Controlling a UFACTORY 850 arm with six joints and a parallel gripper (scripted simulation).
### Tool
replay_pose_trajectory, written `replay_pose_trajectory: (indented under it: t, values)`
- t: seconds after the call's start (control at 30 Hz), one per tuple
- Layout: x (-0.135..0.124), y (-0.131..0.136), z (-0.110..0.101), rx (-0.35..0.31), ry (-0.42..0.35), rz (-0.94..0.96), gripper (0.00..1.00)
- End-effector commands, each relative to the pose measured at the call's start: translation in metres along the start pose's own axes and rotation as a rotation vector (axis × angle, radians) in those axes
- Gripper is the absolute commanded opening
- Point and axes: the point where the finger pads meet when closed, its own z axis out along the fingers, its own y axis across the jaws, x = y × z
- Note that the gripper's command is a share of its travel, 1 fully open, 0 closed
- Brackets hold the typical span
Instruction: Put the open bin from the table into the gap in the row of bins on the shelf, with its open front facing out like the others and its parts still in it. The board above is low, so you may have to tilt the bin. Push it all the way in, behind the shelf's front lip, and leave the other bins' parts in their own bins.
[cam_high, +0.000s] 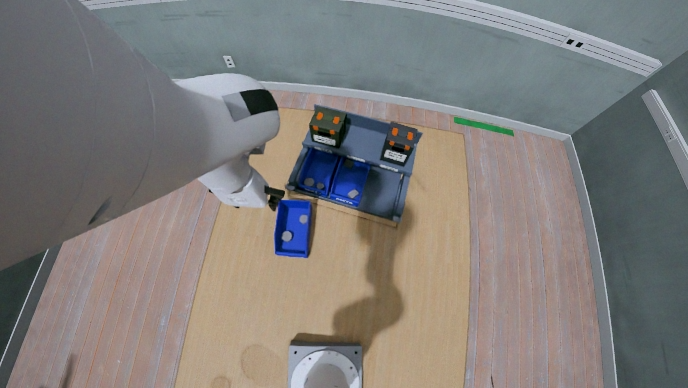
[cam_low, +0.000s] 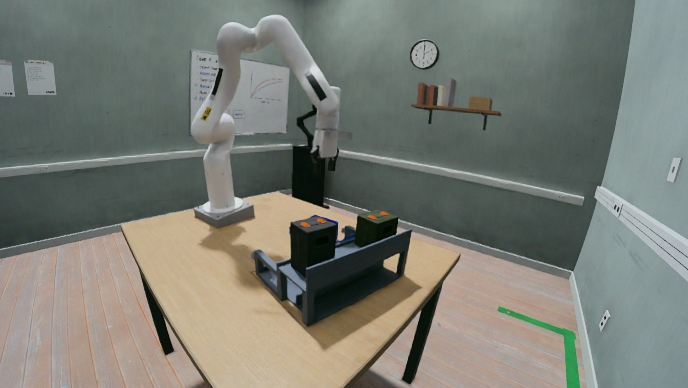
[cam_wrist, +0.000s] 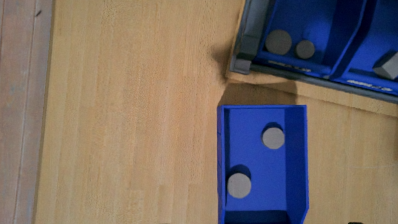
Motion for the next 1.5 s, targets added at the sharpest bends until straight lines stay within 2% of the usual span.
replay_pose_trajectory:
  t: [0.0,0.23,0.4,1.47]
  values:
    - [0.001,0.000,-0.001,0.001,0.002,0.000,1.00]
    - [0.001,0.000,-0.001,0.001,0.002,0.000,1.00]
    - [-0.001,0.001,0.020,0.001,0.002,0.000,1.00]
    - [0.000,0.001,0.015,0.001,0.002,0.000,1.00]
